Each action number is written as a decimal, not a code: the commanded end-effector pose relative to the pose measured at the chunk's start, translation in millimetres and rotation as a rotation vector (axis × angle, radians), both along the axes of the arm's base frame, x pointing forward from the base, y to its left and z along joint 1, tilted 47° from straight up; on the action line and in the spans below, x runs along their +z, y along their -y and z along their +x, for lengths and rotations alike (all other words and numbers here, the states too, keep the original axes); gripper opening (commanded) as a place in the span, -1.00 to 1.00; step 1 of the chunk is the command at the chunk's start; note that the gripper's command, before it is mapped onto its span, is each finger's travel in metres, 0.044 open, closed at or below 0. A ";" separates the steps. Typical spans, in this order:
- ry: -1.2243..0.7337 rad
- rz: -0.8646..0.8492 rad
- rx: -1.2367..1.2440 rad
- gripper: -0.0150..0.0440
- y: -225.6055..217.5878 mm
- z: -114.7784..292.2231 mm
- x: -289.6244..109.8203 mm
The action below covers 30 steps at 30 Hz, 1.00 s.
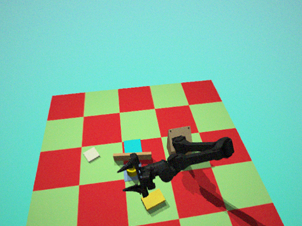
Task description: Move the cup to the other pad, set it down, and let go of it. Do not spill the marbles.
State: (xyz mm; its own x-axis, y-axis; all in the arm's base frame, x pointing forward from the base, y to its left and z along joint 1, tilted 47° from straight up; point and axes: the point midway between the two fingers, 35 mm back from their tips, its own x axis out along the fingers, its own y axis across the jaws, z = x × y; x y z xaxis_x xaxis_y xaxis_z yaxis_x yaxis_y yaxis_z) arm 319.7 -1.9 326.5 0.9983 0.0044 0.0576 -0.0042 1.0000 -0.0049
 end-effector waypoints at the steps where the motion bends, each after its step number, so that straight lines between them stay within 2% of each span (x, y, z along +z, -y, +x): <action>1: -0.008 0.003 0.001 0.78 0.2 0.9 -2.0; 4: -0.134 0.054 0.013 0.51 3.5 12.6 -32.2; 9: -0.528 0.266 0.025 0.07 13.2 26.6 -124.3; 16: -1.160 0.806 -0.036 0.07 14.0 -7.0 -236.9; 20: -1.480 1.206 -0.145 0.07 6.9 -39.3 -268.7; 23: -1.673 1.515 -0.252 0.07 -0.4 -53.9 -274.2; 25: -1.715 1.589 -0.281 0.07 -1.8 -56.3 -274.3; 30: -1.715 1.589 -0.281 0.07 -1.8 -56.3 -274.3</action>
